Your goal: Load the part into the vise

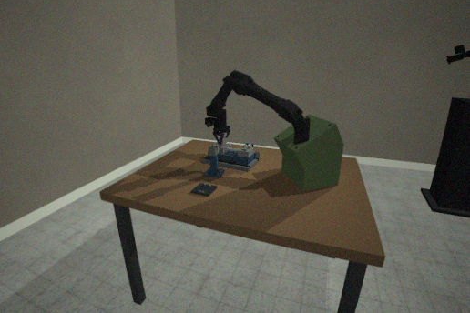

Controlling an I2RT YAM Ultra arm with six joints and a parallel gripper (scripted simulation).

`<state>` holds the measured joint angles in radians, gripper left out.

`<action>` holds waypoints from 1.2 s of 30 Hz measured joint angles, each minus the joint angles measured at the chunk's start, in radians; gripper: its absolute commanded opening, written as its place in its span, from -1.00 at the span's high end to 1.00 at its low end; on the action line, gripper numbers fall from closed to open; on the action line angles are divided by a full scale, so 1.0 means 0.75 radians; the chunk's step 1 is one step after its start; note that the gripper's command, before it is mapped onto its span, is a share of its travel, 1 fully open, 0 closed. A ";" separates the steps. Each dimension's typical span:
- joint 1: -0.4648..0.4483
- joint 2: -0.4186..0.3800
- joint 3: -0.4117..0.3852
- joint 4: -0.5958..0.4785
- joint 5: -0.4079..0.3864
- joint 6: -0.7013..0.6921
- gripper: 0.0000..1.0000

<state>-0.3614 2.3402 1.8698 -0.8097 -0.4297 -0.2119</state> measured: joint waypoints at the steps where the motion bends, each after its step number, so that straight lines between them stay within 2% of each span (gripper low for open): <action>1: 0.000 0.000 0.000 0.000 0.000 0.000 1.00; 36: 0.008 0.009 -0.012 0.016 0.002 0.008 1.00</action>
<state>-0.3553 2.3466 1.8606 -0.7975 -0.4282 -0.2058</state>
